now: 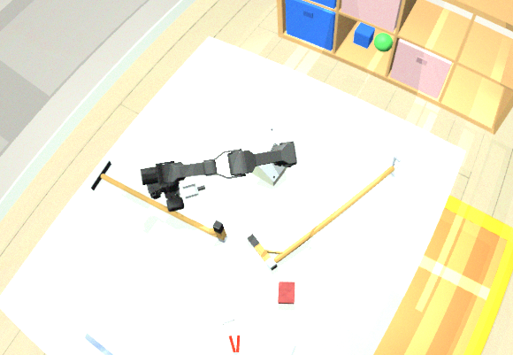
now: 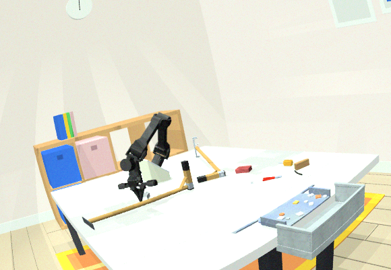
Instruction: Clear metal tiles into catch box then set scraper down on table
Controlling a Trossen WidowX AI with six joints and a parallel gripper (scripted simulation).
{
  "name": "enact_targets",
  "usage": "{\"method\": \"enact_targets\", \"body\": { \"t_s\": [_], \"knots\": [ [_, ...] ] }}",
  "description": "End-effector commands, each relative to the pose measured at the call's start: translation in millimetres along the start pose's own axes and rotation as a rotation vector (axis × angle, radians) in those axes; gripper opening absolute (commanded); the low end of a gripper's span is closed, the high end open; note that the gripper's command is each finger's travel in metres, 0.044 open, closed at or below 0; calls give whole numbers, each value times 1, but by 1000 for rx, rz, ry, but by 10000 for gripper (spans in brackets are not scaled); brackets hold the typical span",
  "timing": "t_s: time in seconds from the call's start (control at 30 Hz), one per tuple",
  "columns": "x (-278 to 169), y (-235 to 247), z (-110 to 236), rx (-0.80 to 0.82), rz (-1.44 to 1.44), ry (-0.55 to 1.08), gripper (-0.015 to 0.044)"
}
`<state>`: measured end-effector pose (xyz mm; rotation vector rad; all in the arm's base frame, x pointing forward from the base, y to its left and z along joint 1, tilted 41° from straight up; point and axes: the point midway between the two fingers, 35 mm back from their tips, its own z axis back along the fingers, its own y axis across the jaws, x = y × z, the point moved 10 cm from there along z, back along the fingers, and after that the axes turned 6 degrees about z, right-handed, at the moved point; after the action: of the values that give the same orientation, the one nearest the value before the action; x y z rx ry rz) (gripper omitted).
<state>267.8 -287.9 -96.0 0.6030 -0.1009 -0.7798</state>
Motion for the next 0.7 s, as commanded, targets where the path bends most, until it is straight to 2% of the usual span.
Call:
{"method": "enact_targets", "body": {
  "t_s": [0.0, 0.67],
  "knots": [
    [5, 2, 1, 5, -2, -6, 0],
    [23, 13, -1, 5, -2, -8, 0]
  ]
}}
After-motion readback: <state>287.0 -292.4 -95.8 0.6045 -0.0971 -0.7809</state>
